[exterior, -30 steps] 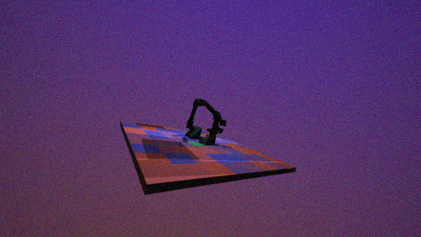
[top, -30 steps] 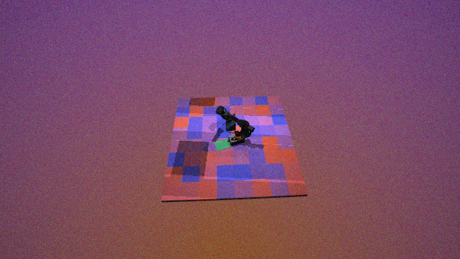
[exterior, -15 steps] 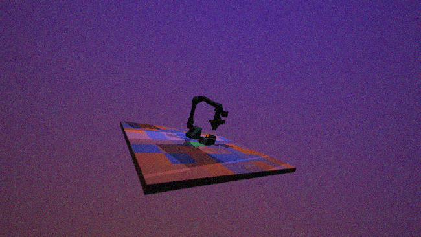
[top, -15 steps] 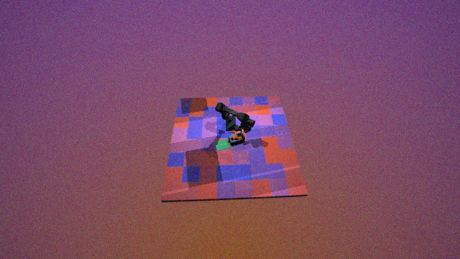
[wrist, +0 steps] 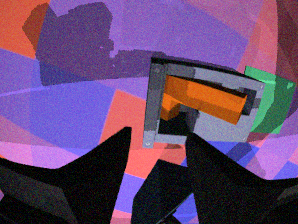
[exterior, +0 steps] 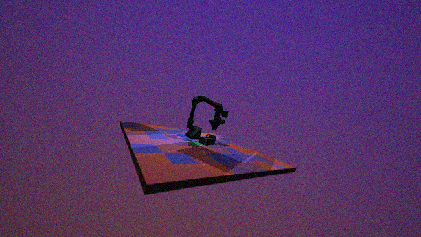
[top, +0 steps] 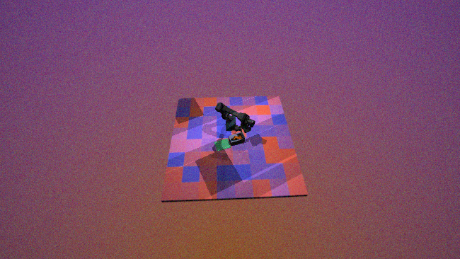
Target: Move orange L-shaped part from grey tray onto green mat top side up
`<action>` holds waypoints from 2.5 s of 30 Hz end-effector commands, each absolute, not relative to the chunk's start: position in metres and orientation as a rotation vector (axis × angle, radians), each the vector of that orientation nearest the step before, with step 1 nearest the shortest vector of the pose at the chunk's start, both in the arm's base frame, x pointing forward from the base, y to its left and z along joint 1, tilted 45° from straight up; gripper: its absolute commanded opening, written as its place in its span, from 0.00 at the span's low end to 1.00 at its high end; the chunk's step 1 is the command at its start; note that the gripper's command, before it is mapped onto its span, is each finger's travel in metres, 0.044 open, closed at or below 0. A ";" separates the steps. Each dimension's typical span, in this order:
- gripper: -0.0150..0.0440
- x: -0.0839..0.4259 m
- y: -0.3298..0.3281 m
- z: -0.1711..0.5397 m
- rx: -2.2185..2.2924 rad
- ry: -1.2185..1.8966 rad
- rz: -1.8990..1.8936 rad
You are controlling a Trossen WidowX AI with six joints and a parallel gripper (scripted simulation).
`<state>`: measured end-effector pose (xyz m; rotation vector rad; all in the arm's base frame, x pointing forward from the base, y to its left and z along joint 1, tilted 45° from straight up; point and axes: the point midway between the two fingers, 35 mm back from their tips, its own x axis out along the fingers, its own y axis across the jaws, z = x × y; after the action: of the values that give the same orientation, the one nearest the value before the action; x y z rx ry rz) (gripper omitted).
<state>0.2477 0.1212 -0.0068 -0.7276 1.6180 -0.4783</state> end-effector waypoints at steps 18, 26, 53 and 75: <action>0.73 0.260 0.100 0.015 -0.227 1.340 -0.952; 0.73 0.271 0.072 0.043 0.411 0.840 -1.432; 0.73 0.270 0.048 0.023 0.464 0.790 -1.465; 0.73 0.269 0.027 0.001 0.464 0.789 -1.465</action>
<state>0.2715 0.0343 0.0064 0.4757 0.7879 -1.4586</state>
